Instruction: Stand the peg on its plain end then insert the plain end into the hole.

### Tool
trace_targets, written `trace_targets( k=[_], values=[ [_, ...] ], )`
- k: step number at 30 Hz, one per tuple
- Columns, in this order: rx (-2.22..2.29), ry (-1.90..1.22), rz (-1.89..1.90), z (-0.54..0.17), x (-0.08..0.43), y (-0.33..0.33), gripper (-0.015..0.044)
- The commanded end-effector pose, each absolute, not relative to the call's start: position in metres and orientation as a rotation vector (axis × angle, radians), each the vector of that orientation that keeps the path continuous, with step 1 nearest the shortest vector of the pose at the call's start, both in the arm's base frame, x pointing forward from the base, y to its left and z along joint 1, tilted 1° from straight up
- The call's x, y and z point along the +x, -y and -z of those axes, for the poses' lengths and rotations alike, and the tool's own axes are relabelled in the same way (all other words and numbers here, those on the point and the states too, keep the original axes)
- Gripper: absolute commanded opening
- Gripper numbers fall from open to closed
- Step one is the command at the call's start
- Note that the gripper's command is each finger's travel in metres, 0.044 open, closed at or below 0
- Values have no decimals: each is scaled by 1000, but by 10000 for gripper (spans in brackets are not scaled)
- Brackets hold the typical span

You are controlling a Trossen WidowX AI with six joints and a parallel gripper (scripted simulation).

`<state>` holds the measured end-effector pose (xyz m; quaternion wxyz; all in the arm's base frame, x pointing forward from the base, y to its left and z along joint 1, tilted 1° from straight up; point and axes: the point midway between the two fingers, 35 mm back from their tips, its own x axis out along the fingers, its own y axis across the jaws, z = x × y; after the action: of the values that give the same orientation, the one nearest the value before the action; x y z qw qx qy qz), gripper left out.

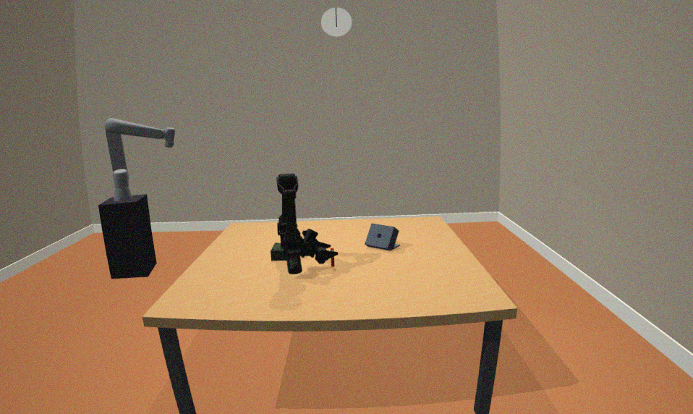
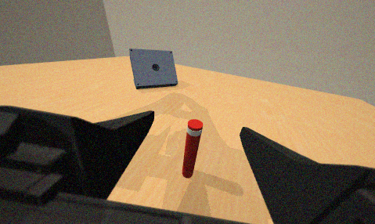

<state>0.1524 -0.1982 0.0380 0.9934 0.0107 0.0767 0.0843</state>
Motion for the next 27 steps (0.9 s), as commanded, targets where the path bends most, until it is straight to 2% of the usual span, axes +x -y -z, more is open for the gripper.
trace_targets(
  k=[1, 10, 16, 27],
  values=[
    [-2, -163, -166, -74, 152, 207, 440],
    [9, -170, -143, -188, 151, 196, 440],
    [15, -185, -158, -188, 152, 193, 440],
    [72, -465, -383, -160, 163, 165, 440]
  ],
)
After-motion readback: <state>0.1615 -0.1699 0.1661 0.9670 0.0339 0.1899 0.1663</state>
